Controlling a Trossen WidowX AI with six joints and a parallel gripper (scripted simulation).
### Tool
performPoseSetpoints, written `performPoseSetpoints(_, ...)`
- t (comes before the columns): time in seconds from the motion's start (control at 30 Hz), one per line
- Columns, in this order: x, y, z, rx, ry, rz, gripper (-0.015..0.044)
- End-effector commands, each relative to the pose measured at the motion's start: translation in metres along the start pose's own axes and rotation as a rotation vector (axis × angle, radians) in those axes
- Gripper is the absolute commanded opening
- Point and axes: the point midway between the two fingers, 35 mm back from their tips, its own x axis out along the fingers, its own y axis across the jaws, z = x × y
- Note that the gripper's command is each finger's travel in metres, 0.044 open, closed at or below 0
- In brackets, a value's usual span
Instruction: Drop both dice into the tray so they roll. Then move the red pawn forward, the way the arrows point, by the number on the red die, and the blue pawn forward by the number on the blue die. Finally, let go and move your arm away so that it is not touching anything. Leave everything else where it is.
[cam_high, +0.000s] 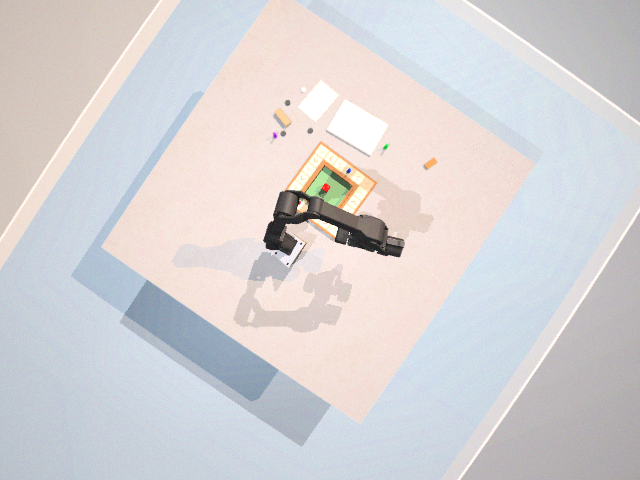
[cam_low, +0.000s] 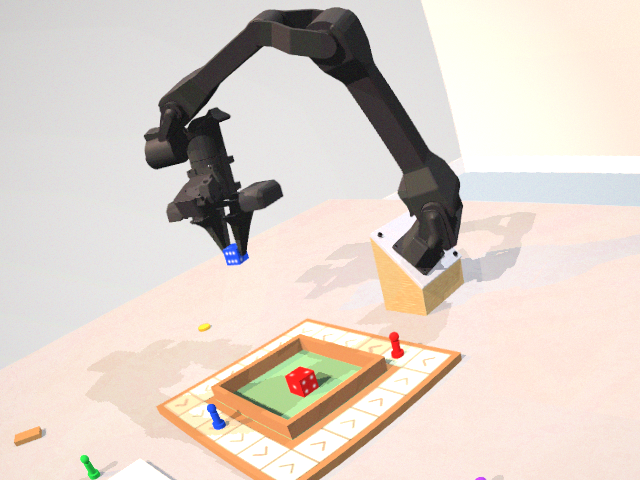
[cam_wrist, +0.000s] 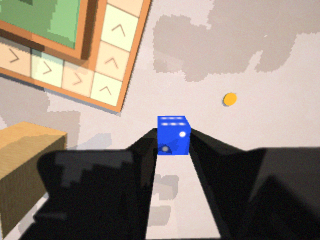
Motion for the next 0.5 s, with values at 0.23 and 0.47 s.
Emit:
performPoseSetpoints(0.23,0.000,0.018,0.027,0.278,0.001,-0.009,0.0000)
performPoseSetpoints(0.47,0.003,0.031,0.043,0.478,0.000,-0.012,0.0000)
